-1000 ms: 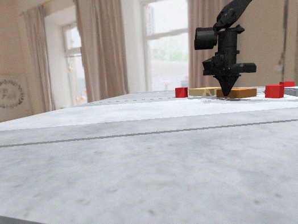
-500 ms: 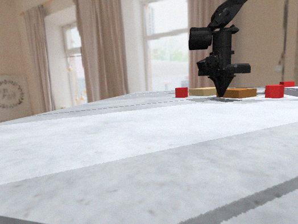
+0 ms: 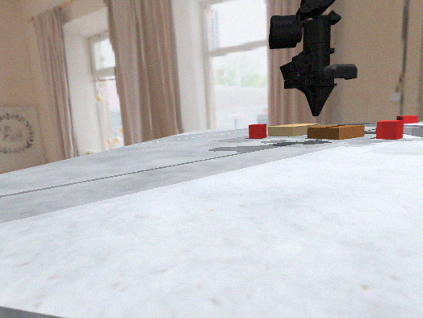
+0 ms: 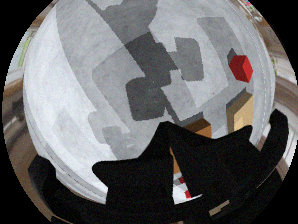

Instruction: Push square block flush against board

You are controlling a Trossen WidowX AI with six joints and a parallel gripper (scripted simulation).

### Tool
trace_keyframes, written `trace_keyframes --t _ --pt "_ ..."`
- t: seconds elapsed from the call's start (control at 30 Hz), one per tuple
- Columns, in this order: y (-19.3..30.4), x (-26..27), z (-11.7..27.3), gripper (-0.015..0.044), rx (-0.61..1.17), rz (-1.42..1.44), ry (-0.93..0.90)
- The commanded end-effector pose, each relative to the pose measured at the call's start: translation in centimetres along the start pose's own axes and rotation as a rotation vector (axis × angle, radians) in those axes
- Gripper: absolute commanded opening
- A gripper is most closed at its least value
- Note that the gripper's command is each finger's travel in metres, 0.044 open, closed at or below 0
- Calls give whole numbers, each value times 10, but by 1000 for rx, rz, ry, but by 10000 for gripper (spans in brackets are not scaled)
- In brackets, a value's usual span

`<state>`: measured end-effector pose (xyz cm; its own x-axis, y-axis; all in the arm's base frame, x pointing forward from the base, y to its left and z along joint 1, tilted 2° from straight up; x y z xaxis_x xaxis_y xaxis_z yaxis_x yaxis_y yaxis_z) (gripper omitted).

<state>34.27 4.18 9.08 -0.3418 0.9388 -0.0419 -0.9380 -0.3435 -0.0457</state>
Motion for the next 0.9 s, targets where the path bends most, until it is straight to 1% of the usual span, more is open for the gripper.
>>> trace_keyframes --t 0.0,0.87 --pt "15 -3 4 0 6 -131 4" --pt "111 -1 7 0 10 -1022 9"
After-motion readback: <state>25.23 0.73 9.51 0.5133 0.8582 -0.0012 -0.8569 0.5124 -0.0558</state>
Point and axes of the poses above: the point midway between the two fingers, 35 mm back from their tips, its own z axis back along the fingers, its own x axis across the jaws, y = z × x, the point moved 1 cm from there along z, back along the fingers, and after that the axes turned 6 degrees about -z, right-handed, at the moved point
